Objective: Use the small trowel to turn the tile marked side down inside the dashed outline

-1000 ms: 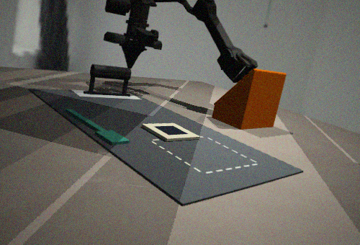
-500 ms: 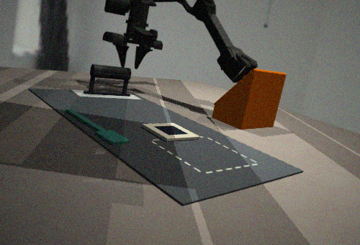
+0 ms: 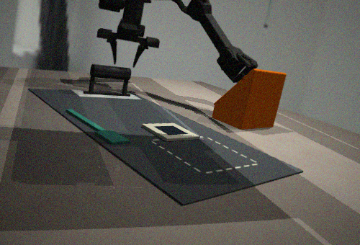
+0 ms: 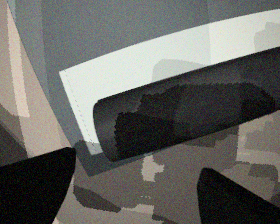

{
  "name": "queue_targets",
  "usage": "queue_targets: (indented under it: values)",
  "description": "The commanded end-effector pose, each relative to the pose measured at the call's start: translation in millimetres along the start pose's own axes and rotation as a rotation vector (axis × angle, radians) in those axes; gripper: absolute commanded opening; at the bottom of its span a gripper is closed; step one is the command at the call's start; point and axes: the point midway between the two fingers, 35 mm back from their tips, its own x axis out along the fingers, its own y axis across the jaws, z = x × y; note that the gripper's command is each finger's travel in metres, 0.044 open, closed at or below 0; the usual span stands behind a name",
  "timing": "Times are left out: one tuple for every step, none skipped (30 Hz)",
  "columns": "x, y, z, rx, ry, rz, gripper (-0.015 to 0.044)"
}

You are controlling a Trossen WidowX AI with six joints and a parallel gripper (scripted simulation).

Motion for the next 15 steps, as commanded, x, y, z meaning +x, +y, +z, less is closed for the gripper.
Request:
queue_targets:
  values:
    - [-3.0,-6.1,2.8,0.123,0.001,-0.006,0.0270]
    - [-3.5,-7.2,3.8,0.157,0.001,-0.006,0.0270]
    - [-3.9,-8.3,4.8,0.191,0.000,-0.006,0.0270]
    - [-4.4,-9.4,5.8,0.225,0.000,-0.006,0.0270]
    - [-4.8,-10.5,6.9,0.260,0.000,-0.006,0.0270]
    - [-5.3,-11.6,7.9,0.294,-0.001,-0.006,0.0270]
    - [-5.7,-12.7,8.9,0.328,-0.001,-0.006,0.0270]
    - [-6.1,-13.7,9.9,0.363,-0.001,-0.006,0.0270]
    - [-6.6,-14.8,11.0,0.397,-0.001,-0.006,0.0270]
    - [-7.0,-15.8,12.0,0.431,-0.002,-0.006,0.0270]
    - [-7.5,-16.9,13.1,0.465,-0.002,-0.006,0.0270]
    - [-7.9,-17.9,14.1,0.500,-0.002,-0.006,0.0270]
    - [-8.3,-18.9,15.2,0.534,-0.002,-0.006,0.0270]
    - [-8.8,-19.9,16.3,0.568,-0.002,-0.005,0.0270]
    - [-9.2,-20.9,17.4,0.602,-0.003,-0.005,0.0270]
